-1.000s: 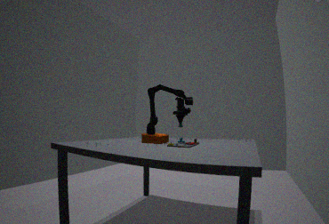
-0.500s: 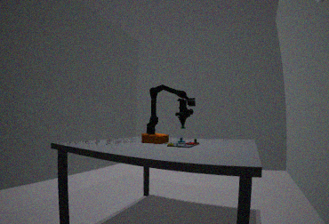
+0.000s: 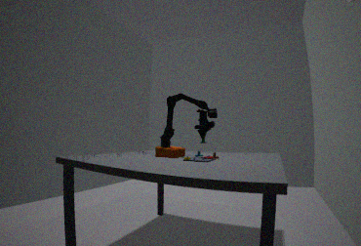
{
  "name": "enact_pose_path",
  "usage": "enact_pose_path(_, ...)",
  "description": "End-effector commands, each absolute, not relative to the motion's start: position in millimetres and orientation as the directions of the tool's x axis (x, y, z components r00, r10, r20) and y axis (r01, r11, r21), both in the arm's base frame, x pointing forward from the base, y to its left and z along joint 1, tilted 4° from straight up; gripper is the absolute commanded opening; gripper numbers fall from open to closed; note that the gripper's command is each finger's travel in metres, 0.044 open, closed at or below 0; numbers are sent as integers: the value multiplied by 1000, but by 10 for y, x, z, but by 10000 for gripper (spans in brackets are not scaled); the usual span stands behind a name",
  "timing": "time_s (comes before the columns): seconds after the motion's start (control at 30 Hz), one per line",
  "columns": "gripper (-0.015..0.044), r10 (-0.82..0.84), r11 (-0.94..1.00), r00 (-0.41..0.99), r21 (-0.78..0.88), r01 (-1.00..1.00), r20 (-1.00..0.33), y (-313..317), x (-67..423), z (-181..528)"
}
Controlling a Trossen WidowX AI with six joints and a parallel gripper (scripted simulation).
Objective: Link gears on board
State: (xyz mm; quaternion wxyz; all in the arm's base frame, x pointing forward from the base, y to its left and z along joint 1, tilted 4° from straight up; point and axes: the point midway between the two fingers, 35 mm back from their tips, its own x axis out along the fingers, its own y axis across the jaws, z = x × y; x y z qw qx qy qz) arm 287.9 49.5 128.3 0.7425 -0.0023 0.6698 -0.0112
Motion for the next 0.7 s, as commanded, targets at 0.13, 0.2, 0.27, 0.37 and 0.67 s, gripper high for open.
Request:
enact_pose_path(0.13,0,-16,1000,100,-15,7,-995,364,3044,1211)
enact_pose_path(0.2,0,-16,1000,100,-15,6,-995,325,3080,1194)
enact_pose_path(0.27,0,-16,1000,100,-16,5,-995,285,3116,1177)
enact_pose_path(0.37,0,-16,1000,99,-16,4,-995,223,3169,1150)
enact_pose_path(0.67,0,-17,1000,99,-17,1,-995,23,3318,1064)
